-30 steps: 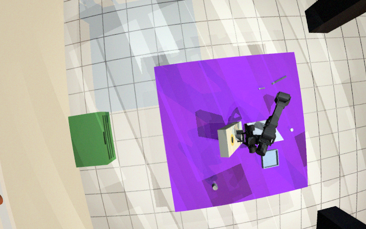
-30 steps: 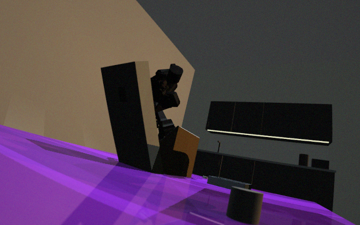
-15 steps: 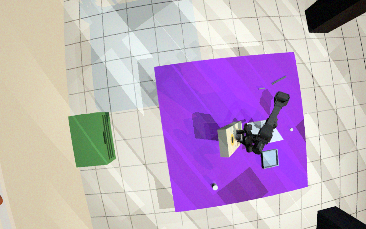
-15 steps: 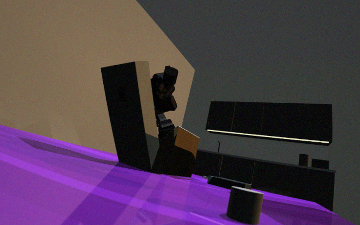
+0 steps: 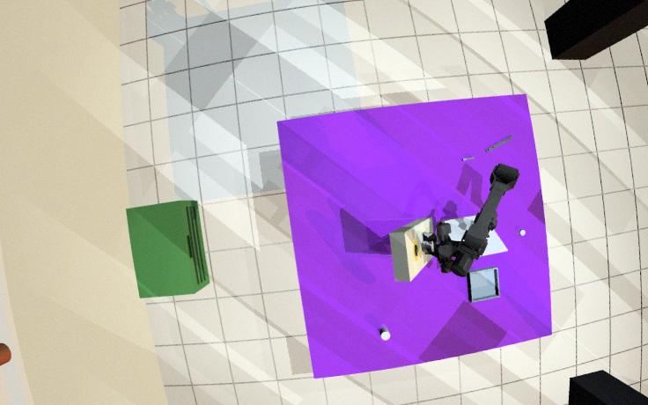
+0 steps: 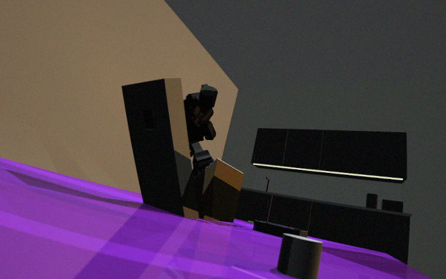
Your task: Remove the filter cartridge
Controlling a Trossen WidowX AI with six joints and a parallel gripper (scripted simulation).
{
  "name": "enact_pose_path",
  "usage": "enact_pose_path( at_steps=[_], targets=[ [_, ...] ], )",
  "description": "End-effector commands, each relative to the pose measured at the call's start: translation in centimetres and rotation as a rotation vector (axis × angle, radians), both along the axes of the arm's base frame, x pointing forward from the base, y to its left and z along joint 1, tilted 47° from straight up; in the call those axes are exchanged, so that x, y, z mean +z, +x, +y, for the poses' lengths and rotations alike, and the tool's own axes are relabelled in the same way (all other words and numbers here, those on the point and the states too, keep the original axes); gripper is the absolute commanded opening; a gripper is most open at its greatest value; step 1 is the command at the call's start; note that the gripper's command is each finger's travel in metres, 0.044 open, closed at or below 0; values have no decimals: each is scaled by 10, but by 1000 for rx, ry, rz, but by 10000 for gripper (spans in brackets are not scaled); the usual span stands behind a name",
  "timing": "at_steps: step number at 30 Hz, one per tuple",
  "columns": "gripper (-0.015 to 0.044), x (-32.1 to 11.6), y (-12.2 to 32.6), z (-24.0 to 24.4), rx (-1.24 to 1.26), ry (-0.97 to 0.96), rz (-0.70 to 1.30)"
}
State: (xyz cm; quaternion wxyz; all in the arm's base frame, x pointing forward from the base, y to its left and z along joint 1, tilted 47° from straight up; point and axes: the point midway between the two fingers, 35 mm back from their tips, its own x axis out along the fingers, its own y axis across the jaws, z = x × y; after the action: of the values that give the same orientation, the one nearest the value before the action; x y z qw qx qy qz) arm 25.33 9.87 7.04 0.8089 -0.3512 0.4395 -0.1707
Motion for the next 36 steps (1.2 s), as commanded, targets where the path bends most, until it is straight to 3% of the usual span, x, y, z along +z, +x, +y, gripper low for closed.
enact_pose_path(
  at_steps=[1, 4, 11, 28, 36],
  targets=[
    [81, 0, 0, 1, -2, 5, 1],
    [2, 5, 5, 6, -1, 4, 1],
    [0, 16, 11, 18, 0, 2, 1],
    [0, 68, -34, 71, 0, 1, 4],
    [0, 43, -30, 92, 0, 3, 3]
  ],
)
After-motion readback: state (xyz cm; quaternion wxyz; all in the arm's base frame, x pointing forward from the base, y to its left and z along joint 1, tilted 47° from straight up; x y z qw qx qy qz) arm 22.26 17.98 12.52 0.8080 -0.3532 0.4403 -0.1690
